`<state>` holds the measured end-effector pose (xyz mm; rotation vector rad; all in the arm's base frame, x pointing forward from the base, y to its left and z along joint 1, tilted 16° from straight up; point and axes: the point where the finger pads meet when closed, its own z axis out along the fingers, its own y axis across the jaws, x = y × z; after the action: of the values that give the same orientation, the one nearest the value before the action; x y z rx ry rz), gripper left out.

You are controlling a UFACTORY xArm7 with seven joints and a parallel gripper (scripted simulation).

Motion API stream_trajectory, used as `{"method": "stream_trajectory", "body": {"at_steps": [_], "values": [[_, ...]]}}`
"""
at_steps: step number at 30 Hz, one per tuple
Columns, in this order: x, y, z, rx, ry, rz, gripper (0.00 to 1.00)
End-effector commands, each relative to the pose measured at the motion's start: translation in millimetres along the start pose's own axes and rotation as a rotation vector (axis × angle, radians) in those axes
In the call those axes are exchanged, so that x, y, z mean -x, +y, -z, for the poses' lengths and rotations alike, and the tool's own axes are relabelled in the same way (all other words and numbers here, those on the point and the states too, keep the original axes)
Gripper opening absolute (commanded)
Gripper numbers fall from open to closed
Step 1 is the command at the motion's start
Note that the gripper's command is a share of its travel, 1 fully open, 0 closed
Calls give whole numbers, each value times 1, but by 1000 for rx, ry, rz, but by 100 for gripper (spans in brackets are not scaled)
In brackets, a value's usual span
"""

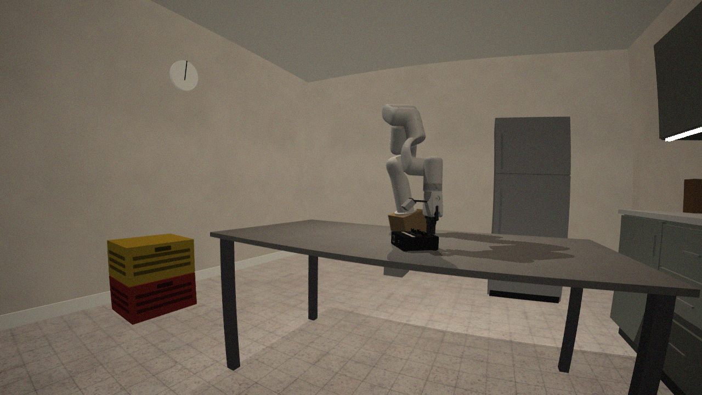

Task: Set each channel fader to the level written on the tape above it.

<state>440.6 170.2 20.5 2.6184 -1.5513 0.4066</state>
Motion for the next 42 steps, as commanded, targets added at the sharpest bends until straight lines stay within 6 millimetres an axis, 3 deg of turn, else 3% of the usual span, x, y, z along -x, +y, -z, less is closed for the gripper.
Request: {"method": "stream_trajectory", "body": {"at_steps": [1,42], "values": [[-3,-2,1,-4,-1,0,0],[-23,-2,1,-4,-1,0,0]]}}
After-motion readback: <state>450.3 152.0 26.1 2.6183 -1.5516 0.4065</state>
